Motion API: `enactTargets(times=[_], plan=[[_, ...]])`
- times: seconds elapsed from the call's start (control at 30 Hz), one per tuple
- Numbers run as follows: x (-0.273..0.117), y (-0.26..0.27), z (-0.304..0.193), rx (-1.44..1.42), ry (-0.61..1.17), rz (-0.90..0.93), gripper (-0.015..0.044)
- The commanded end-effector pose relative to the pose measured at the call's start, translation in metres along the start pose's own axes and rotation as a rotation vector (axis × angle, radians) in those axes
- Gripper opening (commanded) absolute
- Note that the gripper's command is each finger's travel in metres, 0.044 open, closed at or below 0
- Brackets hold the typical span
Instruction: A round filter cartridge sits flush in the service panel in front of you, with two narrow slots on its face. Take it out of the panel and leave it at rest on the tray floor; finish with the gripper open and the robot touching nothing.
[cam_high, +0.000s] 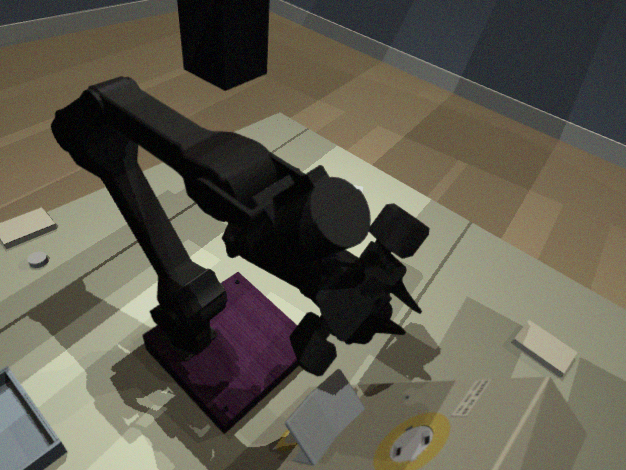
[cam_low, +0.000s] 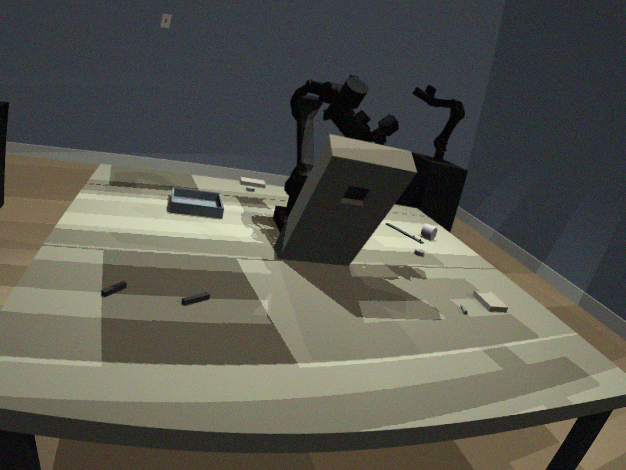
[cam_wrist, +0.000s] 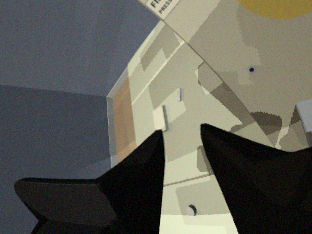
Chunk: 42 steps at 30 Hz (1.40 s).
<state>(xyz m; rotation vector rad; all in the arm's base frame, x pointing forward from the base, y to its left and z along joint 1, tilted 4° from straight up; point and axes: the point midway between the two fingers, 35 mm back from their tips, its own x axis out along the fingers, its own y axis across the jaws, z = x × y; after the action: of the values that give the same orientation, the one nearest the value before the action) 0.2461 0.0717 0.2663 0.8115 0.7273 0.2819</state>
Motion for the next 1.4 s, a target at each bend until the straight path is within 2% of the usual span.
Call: enactTargets(times=[0.0, 0.57, 1.37], plan=[[-0.046, -0.037, 0.064, 0.268, -0.439, -0.307, 0.0117], [-0.05, -0.04, 0.069, 0.289, -0.474, -0.326, 0.0117], [-0.018, -0.053, 0.085, 0.288, -0.476, -0.324, 0.0117]])
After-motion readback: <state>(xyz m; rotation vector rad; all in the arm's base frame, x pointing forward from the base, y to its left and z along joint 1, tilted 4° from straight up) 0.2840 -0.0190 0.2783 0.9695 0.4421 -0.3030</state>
